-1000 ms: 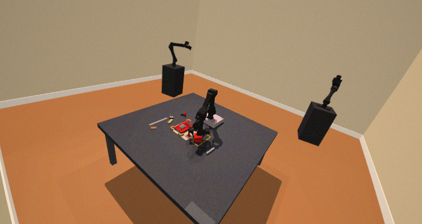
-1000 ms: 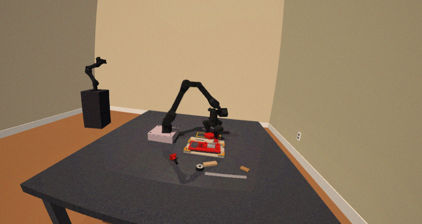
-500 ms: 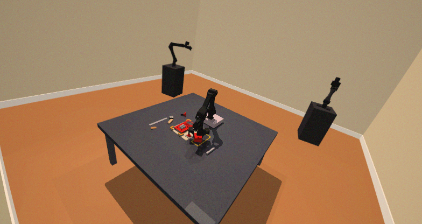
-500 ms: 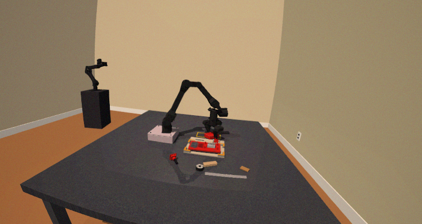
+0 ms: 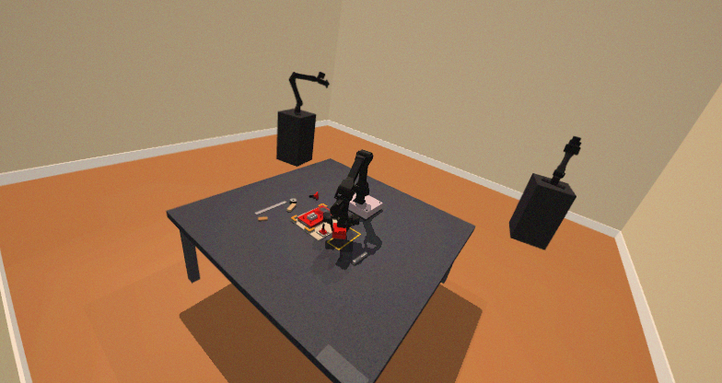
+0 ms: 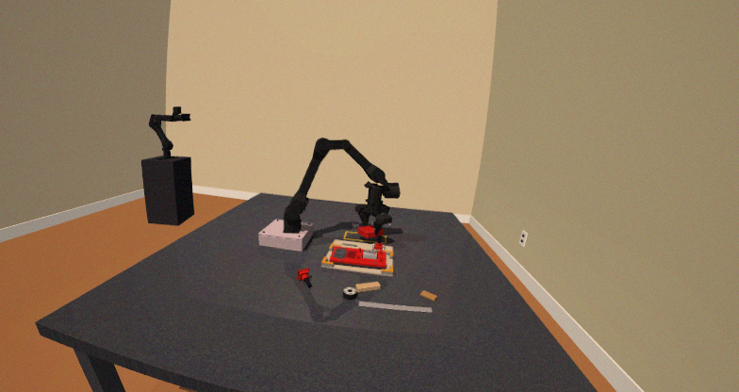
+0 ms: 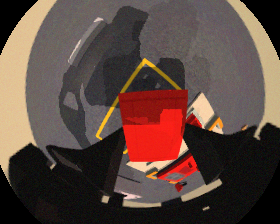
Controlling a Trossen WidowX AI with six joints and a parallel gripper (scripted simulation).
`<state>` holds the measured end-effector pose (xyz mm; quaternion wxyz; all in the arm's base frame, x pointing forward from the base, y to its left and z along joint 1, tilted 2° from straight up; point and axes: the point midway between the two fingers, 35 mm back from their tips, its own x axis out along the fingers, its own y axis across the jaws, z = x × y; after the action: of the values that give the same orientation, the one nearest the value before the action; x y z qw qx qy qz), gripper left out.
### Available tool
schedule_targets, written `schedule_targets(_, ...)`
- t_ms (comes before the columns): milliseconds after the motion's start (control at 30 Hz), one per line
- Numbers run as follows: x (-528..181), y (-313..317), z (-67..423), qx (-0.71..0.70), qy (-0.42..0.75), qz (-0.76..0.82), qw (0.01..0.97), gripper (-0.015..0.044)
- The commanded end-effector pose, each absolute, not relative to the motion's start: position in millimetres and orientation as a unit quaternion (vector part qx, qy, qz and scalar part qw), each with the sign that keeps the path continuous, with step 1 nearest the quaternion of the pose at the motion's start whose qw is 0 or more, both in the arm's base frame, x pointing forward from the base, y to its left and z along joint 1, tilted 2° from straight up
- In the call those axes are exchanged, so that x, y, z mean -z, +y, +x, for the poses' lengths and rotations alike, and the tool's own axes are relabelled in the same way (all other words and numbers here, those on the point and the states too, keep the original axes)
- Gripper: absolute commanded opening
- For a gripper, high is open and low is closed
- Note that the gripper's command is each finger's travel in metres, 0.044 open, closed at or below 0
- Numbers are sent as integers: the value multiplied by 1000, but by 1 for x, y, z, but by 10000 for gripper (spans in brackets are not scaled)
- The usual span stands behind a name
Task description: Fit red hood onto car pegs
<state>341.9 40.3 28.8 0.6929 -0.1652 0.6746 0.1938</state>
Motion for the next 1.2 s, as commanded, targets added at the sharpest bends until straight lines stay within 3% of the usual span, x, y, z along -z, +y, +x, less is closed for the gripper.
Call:
schedule_targets(0, -43, 40, 342, -194, 673, -166, 694, 0)
schedule_targets(833, -91, 37, 342, -192, 673, -164, 695, 0)
schedule_targets(1167, -91, 3, 344, -149, 681, -122, 706, 0)
